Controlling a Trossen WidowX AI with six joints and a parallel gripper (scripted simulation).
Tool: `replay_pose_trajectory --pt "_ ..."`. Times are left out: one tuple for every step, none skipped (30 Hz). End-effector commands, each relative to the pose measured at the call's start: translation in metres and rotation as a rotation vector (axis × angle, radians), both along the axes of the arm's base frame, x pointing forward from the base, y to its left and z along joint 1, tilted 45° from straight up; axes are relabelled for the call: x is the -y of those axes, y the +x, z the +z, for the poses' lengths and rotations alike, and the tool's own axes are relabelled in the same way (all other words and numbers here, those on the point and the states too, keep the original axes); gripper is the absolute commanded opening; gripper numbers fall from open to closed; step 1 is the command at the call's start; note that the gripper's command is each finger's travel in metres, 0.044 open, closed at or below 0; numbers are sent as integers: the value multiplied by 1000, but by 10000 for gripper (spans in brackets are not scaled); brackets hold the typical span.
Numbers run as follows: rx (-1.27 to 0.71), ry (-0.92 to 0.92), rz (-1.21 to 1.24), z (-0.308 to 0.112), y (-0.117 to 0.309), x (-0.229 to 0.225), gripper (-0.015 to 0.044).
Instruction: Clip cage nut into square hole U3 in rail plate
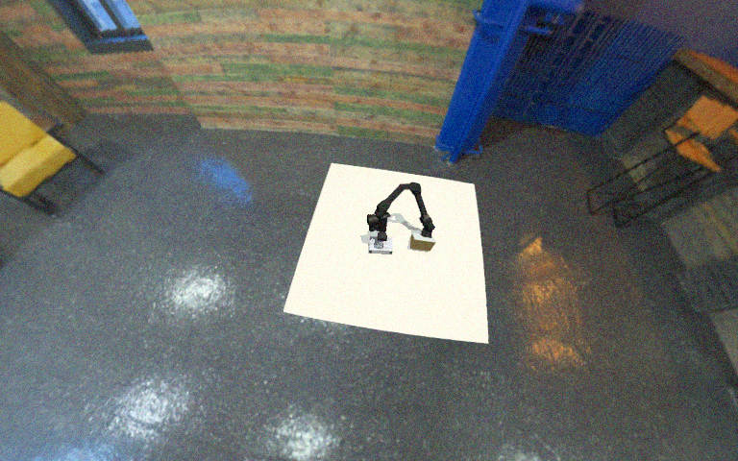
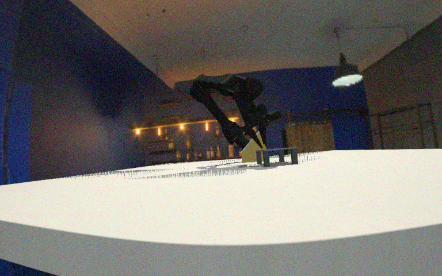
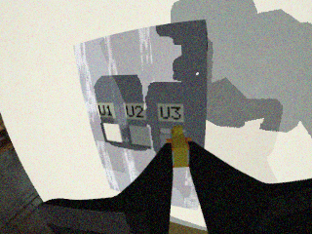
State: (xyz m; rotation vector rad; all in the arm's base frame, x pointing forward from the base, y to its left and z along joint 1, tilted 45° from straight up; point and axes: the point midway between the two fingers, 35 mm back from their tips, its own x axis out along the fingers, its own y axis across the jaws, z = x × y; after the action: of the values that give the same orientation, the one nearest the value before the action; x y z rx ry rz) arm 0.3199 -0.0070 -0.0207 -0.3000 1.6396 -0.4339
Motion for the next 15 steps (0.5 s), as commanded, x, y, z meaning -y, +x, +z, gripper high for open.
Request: replay_pose_trajectory --pt "3 -15 1 0 1 -1 29" --pt "3 -15 1 0 1 -1 29" --pt "3 -15 1 0 1 -1 29" --pt "3 -15 1 0 1 -1 29" --pt "3 -15 1 0 1 -1 29" --pt "3 -15 1 0 1 -1 29" --pt "3 -17 1 0 1 -1 29" --pt "2 -19 1 0 1 -1 29" --pt "2 -21 1 0 1 -1 29" --pt "2 -24 1 0 1 -1 29" --pt "2 -25 1 0 1 -1 29" --pt "2 -27 2 0 1 -1 29" --pt "1 -29 2 0 1 -2 29" --pt "1 -32 2 0 1 -2 29" --pt "1 -35 2 0 1 -2 29"
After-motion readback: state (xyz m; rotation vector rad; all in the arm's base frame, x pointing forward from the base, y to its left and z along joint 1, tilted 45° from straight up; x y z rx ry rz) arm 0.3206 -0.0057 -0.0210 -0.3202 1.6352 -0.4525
